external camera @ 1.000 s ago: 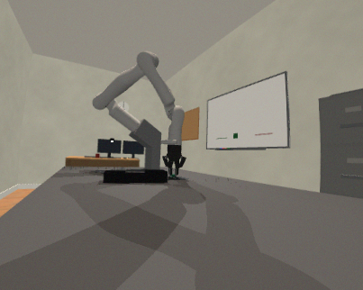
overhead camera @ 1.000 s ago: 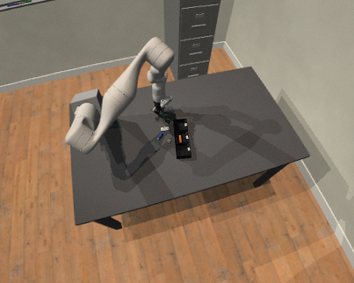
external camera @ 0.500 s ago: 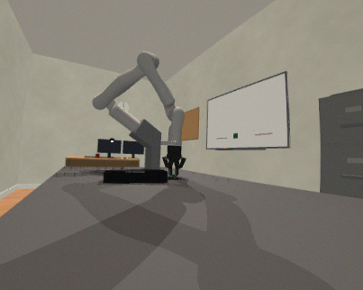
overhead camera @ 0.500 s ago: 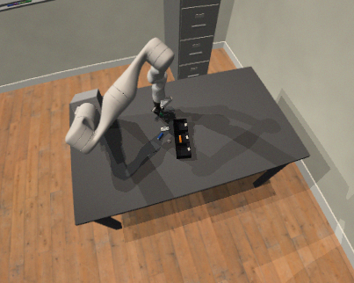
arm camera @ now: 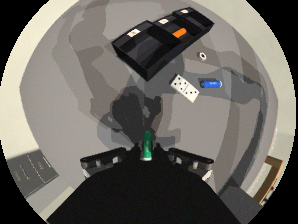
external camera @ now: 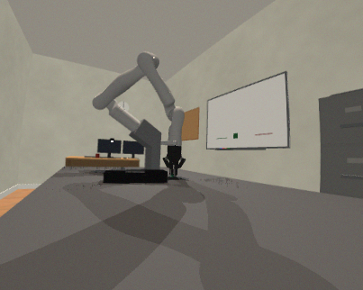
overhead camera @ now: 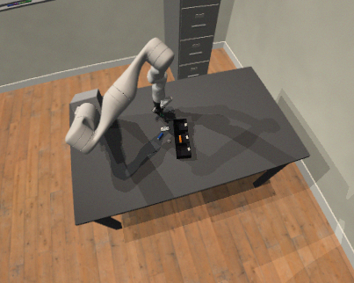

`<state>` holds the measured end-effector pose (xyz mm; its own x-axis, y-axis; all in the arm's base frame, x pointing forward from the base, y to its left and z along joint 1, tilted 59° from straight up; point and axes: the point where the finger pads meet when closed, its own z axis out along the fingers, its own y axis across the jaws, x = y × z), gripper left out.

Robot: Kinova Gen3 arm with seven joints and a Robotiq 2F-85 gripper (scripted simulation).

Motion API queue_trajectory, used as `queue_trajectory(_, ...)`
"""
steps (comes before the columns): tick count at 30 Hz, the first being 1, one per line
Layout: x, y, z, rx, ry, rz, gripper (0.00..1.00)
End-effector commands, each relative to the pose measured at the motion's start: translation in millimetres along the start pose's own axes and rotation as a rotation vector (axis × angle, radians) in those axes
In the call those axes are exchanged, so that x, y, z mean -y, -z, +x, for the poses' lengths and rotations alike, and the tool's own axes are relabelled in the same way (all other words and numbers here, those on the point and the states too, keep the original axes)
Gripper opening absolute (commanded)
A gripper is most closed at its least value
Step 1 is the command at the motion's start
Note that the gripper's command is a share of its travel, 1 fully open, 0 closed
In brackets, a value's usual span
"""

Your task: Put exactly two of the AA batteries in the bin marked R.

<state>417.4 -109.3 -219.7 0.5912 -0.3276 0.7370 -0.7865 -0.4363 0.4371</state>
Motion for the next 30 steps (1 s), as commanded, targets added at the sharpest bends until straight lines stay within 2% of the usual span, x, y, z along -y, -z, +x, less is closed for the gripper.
queue_trajectory(1, 1, 0.0, 0, 0.000, 0.003, 0.002, 0.09)
queue_trajectory(17, 1, 0.0, 0, 0.000, 0.003, 0.002, 0.09)
queue_trajectory(30, -1, 41.9, 0, 0.000, 0.008, -0.003, 0.09)
